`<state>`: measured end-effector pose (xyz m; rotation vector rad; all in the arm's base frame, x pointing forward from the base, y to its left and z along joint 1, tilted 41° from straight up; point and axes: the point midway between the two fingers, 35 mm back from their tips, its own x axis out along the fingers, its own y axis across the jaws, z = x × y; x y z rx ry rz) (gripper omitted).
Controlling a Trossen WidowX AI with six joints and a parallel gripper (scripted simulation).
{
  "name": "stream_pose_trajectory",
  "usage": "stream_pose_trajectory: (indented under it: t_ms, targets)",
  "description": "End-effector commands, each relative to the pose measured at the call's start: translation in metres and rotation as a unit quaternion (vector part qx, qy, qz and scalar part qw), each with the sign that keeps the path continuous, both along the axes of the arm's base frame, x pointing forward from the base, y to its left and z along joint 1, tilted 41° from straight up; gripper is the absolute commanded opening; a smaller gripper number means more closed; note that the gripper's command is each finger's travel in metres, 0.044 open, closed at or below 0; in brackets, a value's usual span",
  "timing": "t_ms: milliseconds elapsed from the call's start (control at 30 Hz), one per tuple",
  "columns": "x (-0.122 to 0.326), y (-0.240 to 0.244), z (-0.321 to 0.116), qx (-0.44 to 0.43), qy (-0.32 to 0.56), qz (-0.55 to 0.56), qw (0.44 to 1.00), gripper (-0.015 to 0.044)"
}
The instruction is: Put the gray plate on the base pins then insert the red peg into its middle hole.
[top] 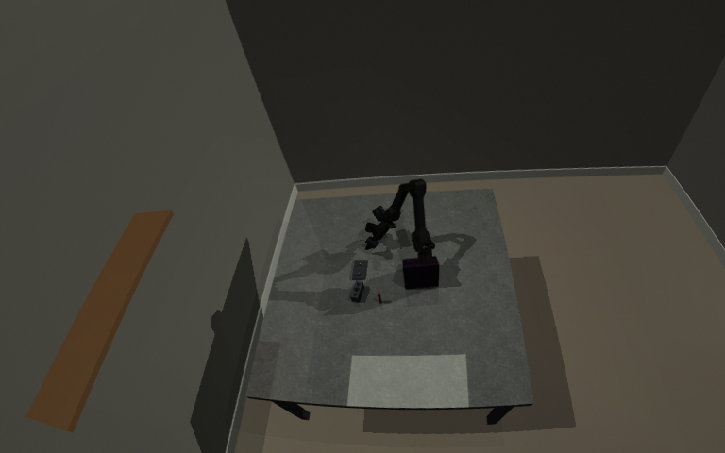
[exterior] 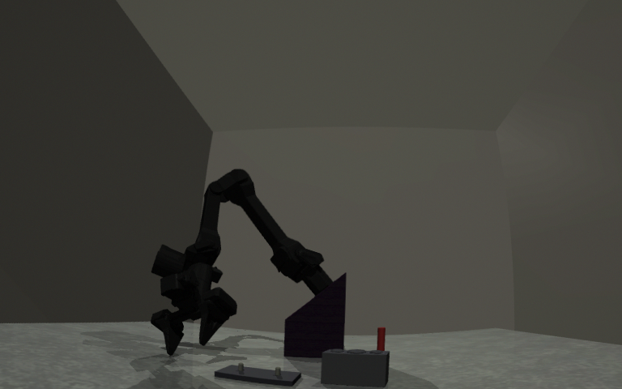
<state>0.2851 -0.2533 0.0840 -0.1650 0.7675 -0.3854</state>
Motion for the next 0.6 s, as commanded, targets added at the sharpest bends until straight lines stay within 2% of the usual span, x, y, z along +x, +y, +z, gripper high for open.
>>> stream_pose_trajectory:
  t_ms: [0, 100, 200, 300, 400, 467, 567]
  targets:
    - [0.001, 0.0, 0.0, -0.005, 0.008, 0.004, 1.0, 0.0426]
    - [0.009, 0.005, -0.002, -0.073, 0.12, 0.063, 0.988, 0.044]
    - [0.015, 0.015, 0.001, -0.16, 0.271, 0.16, 0.936, 0.044]
    - [0.019, 0.027, 0.014, -0.236, 0.414, 0.268, 0.837, 0.044]
    - [0.02, 0.041, 0.035, -0.298, 0.539, 0.375, 0.693, 0.044]
    - [0.021, 0.048, 0.047, -0.319, 0.585, 0.416, 0.619, 0.044]
    - [0.021, 0.048, 0.048, -0.321, 0.59, 0.421, 0.609, 0.044]
